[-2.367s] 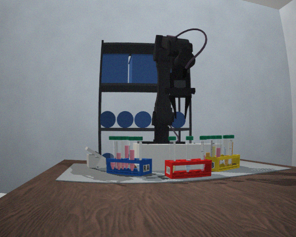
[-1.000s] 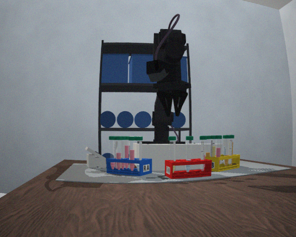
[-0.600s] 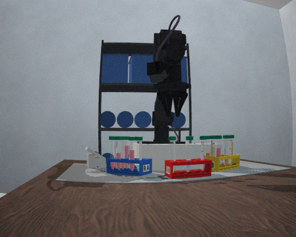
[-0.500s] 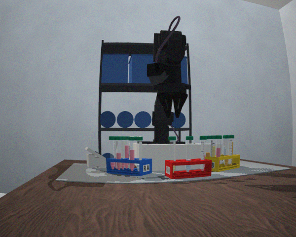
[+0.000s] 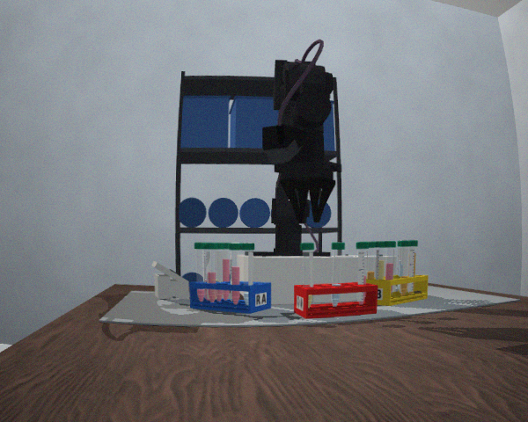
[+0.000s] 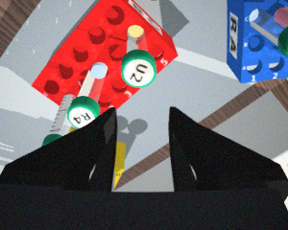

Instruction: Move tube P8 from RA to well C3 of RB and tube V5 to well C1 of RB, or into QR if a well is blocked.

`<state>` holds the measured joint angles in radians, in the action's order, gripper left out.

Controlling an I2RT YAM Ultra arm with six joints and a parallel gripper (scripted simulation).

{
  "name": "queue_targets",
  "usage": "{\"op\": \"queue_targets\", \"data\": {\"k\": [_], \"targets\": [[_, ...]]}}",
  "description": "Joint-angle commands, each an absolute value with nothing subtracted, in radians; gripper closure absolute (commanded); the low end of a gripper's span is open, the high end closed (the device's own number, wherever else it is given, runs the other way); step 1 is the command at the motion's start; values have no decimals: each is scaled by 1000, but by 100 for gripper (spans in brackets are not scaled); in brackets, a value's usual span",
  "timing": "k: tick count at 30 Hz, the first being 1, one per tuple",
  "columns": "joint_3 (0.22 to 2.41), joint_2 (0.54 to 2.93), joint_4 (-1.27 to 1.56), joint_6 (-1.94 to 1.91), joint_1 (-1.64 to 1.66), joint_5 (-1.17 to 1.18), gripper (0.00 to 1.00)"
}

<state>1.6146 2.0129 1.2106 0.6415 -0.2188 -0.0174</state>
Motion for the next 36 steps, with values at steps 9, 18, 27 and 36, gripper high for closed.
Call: {"op": "queue_targets", "data": {"k": [9,18,27,36], "targets": [[1563,2038,1122,648,-211,-16,70],[1553,2055,1075,649,-206,-16,70],[1518,2016,1067,648,-212,-16,70],[1517,2012,1058,647,-214,-16,70]]}}
